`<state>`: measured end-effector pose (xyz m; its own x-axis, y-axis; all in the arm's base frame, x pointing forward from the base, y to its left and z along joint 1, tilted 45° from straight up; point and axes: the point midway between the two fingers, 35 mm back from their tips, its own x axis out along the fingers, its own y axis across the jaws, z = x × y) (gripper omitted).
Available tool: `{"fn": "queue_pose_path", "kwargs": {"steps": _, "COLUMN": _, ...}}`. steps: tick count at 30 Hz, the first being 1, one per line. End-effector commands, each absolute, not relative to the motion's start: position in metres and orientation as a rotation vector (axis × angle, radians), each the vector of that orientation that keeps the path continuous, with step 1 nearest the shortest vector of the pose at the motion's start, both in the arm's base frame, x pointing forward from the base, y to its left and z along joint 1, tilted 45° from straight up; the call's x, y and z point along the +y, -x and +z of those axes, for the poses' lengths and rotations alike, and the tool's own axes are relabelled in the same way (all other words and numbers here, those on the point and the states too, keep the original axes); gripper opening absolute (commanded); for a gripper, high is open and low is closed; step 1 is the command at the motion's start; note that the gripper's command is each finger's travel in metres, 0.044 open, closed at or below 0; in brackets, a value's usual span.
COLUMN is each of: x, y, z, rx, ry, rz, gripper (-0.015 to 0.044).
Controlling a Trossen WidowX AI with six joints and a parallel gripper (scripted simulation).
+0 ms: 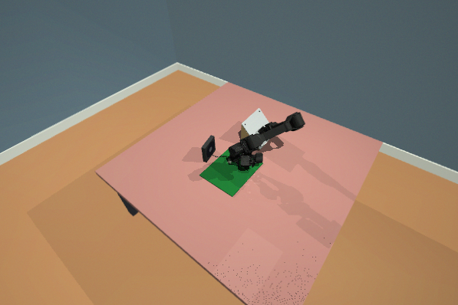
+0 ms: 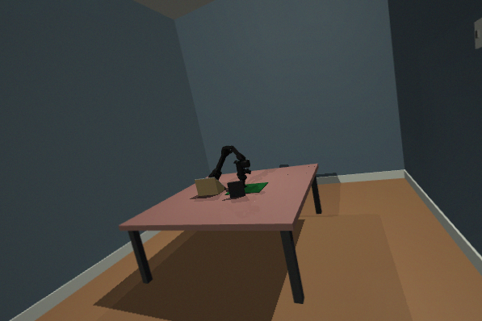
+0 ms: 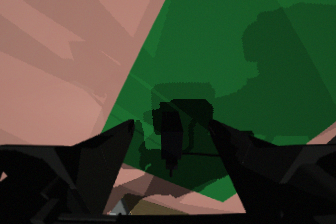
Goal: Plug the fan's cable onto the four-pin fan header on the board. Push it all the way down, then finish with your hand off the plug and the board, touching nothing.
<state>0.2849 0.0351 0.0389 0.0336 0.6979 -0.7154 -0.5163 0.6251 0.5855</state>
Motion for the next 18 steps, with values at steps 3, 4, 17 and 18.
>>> {"fn": "queue_pose_path", "kwargs": {"steps": 3, "x": 0.035, "y": -0.285, "z": 0.039, "rx": 1.218, "ry": -0.183, "rz": 0.942, "gripper": 0.0256}}
{"fn": "queue_pose_path", "kwargs": {"steps": 4, "x": 0.035, "y": -0.285, "z": 0.039, "rx": 1.218, "ry": -0.183, "rz": 0.942, "gripper": 0.023}}
{"fn": "queue_pose_path", "kwargs": {"steps": 17, "x": 0.027, "y": -0.286, "z": 0.047, "rx": 1.22, "ry": -0.183, "rz": 0.941, "gripper": 0.0}}
{"fn": "queue_pose_path", "kwargs": {"steps": 18, "x": 0.017, "y": -0.285, "z": 0.056, "rx": 1.221, "ry": -0.184, "rz": 0.941, "gripper": 0.0}}
